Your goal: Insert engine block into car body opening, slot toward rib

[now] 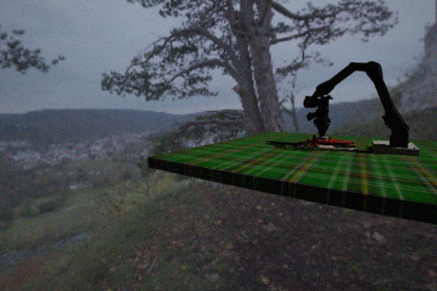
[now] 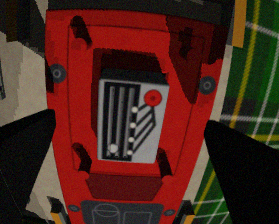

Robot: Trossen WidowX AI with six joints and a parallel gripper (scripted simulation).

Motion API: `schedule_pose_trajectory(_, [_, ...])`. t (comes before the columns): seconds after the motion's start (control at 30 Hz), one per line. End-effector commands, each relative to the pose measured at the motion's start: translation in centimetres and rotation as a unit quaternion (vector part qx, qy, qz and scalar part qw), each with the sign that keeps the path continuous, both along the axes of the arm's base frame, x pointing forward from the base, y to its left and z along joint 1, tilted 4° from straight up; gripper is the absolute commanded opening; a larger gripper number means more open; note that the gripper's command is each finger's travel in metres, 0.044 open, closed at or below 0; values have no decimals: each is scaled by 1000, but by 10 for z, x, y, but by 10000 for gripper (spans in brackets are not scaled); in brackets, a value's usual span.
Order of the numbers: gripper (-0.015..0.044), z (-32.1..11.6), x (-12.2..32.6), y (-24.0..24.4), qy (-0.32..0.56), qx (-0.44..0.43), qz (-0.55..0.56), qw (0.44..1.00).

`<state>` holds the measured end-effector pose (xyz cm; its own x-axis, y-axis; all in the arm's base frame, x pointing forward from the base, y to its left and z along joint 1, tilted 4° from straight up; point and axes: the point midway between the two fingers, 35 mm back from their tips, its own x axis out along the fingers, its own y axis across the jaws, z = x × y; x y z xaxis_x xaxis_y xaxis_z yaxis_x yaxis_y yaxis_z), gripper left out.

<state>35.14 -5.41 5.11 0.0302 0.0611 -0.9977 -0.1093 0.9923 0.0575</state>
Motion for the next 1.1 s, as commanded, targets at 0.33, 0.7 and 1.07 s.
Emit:
schedule_pose_trajectory(0.33, [440, 14, -2, 0, 0, -2, -1, 1000])
schedule_pose_trajectory(0.7, [335, 14, -2, 0, 0, -2, -1, 1000])
schedule_pose_trajectory(1.07, [46, 14, -2, 0, 0, -2, -1, 1000])
